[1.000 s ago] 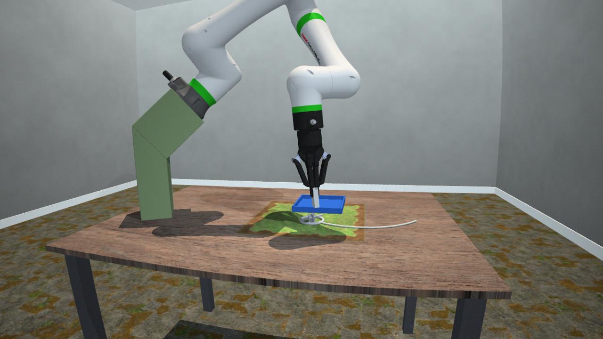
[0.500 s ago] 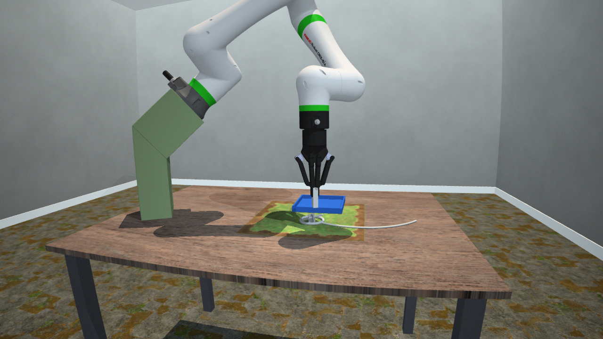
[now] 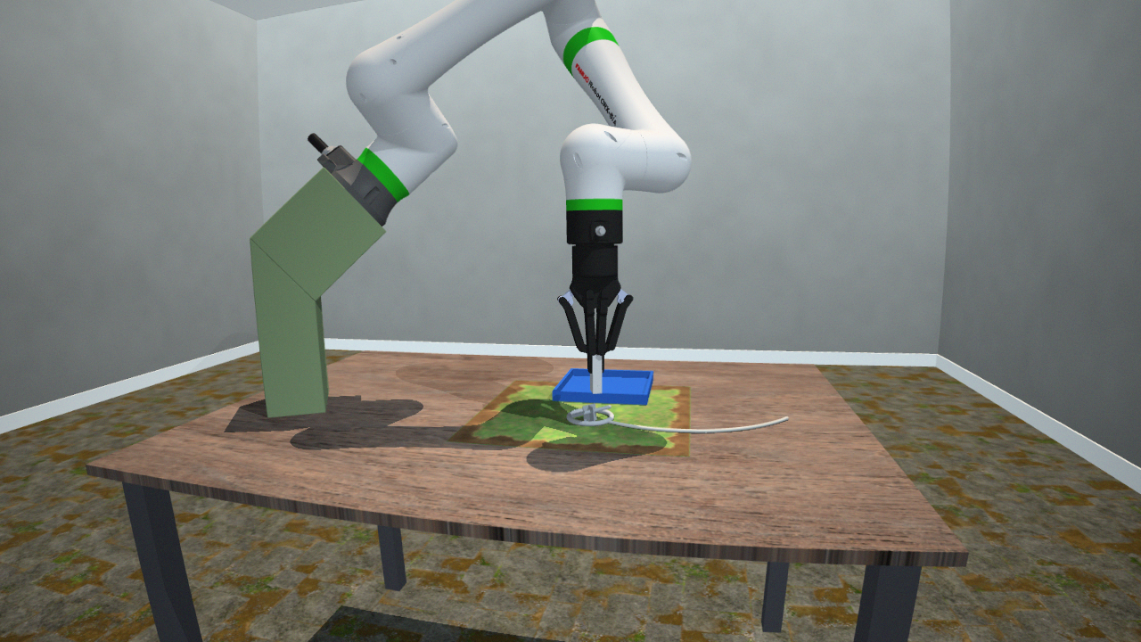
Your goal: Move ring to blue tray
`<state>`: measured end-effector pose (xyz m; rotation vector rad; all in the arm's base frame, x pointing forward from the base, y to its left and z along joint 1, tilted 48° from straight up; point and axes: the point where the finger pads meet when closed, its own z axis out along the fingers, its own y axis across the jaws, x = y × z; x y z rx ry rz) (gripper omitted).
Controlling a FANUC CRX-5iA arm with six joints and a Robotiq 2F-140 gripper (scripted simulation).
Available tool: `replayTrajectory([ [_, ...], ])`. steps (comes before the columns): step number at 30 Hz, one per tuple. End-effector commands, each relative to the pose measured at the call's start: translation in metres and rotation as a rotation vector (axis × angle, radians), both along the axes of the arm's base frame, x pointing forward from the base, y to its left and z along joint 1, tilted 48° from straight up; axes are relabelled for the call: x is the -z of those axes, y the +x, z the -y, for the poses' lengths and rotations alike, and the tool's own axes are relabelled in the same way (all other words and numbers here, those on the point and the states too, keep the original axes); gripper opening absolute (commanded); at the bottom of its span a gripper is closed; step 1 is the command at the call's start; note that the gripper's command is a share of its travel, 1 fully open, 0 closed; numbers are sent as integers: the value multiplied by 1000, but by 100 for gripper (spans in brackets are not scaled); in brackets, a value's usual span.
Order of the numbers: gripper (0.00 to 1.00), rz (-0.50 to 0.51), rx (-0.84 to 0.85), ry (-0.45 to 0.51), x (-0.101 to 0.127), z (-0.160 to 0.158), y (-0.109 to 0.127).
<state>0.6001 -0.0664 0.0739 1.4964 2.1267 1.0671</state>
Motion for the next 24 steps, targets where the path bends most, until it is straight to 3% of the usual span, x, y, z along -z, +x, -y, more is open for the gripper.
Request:
replayTrajectory([
  [1,10,1,1,-1,-1,1,0],
  [24,10,0,1,-1,9,-5,10],
])
